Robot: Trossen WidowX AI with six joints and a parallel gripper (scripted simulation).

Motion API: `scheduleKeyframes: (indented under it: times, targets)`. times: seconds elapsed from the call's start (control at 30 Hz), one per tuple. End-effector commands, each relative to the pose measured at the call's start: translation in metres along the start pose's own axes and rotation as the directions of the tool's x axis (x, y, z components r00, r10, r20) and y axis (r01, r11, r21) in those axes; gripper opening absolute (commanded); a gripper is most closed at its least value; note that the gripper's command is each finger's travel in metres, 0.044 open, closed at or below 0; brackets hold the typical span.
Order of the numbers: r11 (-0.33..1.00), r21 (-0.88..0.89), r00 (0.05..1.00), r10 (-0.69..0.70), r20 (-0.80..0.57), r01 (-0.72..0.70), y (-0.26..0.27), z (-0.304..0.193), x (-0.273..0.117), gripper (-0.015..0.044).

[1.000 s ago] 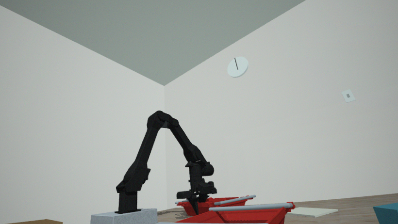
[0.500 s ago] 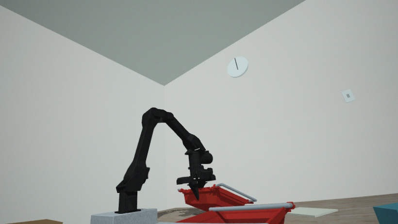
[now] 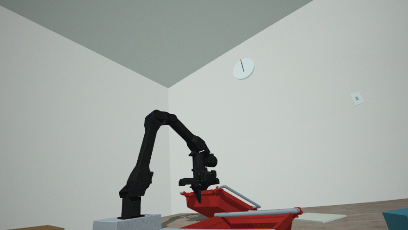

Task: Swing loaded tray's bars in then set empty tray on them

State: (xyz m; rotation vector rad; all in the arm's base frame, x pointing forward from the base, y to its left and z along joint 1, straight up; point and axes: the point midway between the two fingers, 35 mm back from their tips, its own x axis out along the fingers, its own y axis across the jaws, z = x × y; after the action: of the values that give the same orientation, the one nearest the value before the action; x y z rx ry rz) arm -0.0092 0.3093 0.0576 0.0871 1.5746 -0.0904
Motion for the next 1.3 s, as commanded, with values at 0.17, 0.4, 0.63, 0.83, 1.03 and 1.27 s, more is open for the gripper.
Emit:
scheduleKeyframes:
  times: [0.17, 0.4, 0.63, 0.83, 1.03, 1.27]
  targets:
    - [1.0, 0.0, 1.0, 0.03, -0.002, -0.03, 0.011, -0.001, -0.027, 0.0]
    - [1.0, 0.0, 1.0, 0.031, -0.002, -0.031, 0.018, -0.002, -0.06, 0.0]
    - [1.0, 0.0, 1.0, 0.031, -0.002, -0.031, 0.021, -0.003, -0.093, 0.0]
    - [1.0, 0.0, 1.0, 0.031, -0.002, -0.031, 0.021, -0.003, -0.105, 0.0]
    - [1.0, 0.0, 1.0, 0.031, -0.002, -0.031, 0.021, -0.003, -0.105, 0.0]
    - [1.0, 0.0, 1.0, 0.031, -0.002, -0.031, 0.021, -0.003, -0.105, 0.0]
